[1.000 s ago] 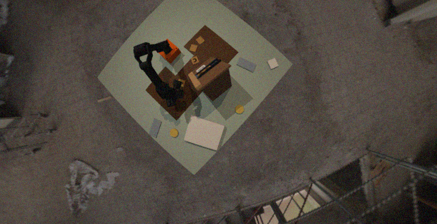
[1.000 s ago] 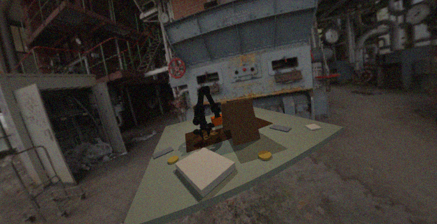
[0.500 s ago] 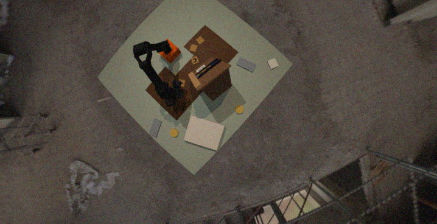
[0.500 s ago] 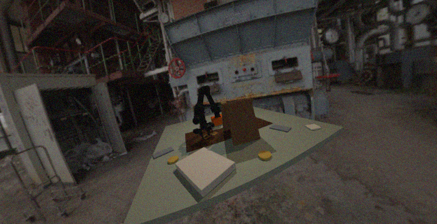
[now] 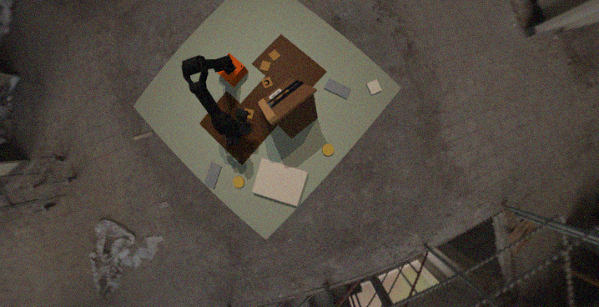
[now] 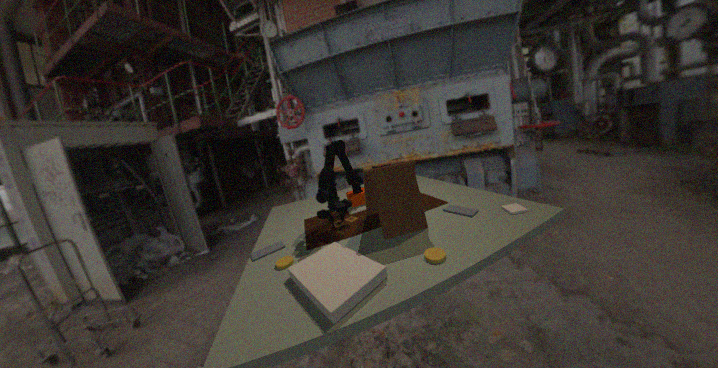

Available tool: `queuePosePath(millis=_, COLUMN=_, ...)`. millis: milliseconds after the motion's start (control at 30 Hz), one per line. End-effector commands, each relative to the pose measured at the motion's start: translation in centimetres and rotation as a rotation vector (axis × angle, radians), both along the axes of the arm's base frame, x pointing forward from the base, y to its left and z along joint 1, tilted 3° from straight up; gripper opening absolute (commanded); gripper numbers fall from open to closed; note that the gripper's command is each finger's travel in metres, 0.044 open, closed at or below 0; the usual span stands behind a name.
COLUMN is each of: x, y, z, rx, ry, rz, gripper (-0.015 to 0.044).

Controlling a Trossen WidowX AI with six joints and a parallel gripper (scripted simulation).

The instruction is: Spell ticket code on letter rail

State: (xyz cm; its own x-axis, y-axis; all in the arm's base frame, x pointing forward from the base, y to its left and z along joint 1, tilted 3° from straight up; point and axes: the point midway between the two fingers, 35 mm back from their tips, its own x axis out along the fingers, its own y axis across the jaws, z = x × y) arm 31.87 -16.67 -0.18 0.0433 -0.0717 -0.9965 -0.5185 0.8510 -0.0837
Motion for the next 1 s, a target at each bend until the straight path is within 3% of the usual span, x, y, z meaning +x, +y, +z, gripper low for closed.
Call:
queuePosePath(millis=0, x=0.0, y=0.0, z=0.3, rx=0.001, ry=-0.003, rz=0.007, gripper=0.0)
queuePosePath(millis=967, x=-0.2, y=0.1, z=1.5, rx=0.001, ry=-0.003, rz=0.007, gripper=0.0)
